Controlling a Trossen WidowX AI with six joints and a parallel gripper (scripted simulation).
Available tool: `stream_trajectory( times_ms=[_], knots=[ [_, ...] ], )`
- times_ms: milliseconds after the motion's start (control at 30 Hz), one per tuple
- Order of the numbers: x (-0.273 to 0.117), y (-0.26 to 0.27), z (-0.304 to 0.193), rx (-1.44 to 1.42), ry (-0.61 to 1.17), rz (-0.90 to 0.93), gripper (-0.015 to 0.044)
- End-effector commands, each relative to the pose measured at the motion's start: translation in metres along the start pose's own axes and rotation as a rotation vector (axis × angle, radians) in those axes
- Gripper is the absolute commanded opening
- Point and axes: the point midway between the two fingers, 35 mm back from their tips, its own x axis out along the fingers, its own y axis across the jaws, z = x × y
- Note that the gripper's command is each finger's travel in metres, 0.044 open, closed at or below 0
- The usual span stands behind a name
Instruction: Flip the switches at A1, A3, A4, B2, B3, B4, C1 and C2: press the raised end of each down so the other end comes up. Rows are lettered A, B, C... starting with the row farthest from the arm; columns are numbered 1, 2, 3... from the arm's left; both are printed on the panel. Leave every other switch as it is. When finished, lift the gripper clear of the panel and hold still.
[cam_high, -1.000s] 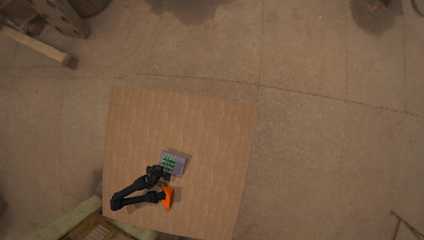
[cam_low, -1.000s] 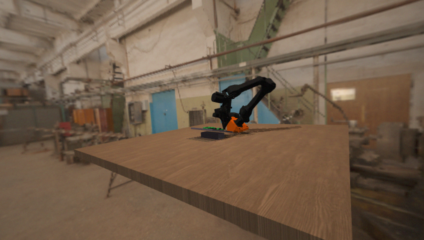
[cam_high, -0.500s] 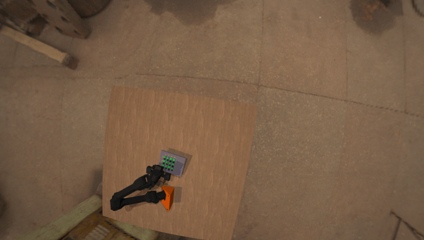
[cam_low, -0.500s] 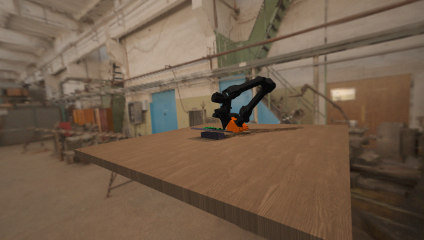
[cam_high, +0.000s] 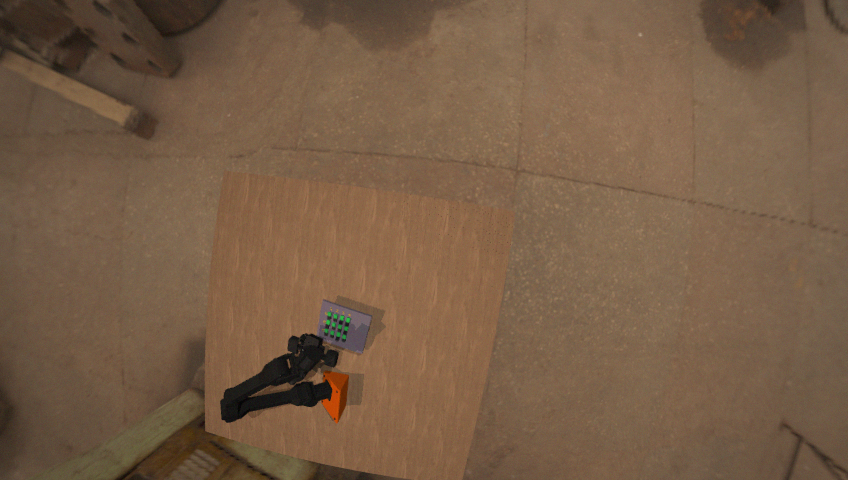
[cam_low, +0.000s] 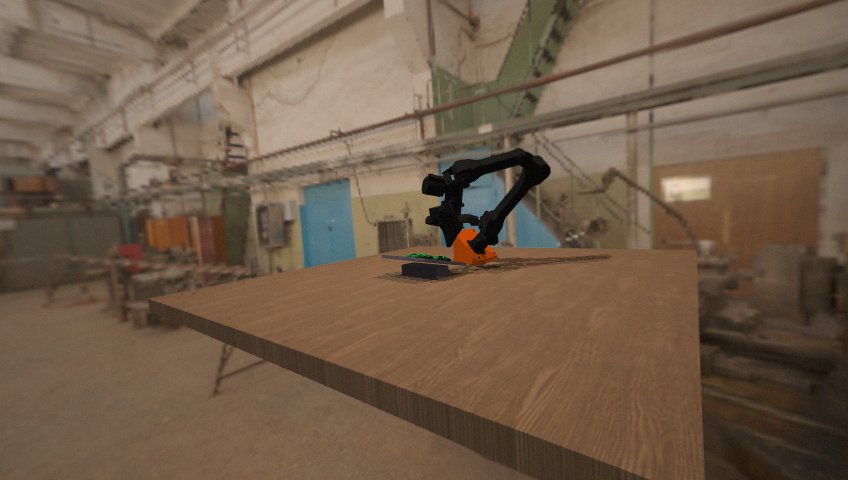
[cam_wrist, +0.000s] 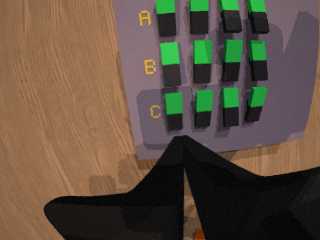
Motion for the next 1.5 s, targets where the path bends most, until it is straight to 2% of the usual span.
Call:
stream_trajectory(
  times_ms=[0,433,600,1467],
  knots=[
    [-0.029,0.000,-0.001,0.001,0.012,0.002,0.0000],
    [-0.029,-0.026,0.018,0.000,0.010,0.000,0.0000],
    [0.006,-0.025,0.019,-0.001,0.035,0.001,0.0000],
    [0.030,-0.025,0.018,-0.002,0.035,0.002,0.0000]
  ],
)
